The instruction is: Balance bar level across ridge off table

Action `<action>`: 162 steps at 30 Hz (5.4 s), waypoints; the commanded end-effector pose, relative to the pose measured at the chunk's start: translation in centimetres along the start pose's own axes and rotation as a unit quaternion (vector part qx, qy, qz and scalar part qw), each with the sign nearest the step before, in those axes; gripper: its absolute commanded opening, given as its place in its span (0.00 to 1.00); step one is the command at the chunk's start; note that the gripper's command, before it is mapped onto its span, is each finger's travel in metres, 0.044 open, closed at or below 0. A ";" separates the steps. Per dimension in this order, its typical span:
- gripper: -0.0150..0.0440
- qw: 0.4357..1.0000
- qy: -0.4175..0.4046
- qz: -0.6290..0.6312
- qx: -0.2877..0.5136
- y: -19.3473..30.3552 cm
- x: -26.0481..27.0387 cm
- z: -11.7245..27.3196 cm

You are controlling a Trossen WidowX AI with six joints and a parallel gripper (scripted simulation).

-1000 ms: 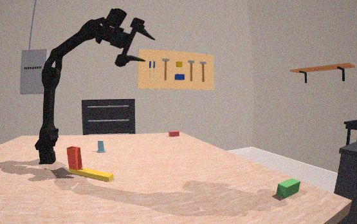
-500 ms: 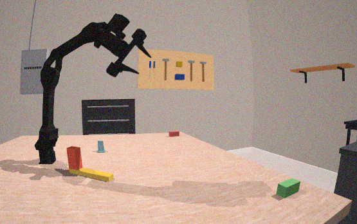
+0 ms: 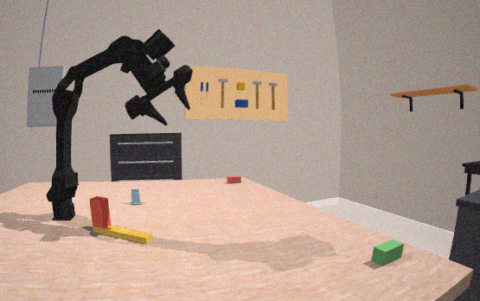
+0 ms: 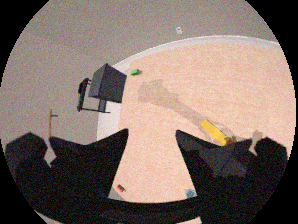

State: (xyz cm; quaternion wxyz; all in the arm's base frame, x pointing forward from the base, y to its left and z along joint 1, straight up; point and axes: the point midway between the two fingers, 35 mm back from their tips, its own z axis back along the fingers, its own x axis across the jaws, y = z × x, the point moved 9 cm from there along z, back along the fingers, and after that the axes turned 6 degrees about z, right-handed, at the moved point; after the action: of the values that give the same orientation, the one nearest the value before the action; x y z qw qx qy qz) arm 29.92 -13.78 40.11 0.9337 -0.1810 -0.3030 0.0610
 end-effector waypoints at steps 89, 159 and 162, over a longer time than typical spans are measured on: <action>0.79 0.822 0.153 0.457 0.304 8.0 -21.8 -15.3; 0.25 0.822 0.153 0.457 0.303 4.6 -16.8 -8.4; 0.25 0.822 0.153 0.457 0.303 4.4 -16.4 -7.7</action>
State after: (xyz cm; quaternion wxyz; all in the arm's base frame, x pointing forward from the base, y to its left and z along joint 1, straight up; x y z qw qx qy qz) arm 21.28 -15.84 22.61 0.8421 -0.0064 -0.0004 0.5392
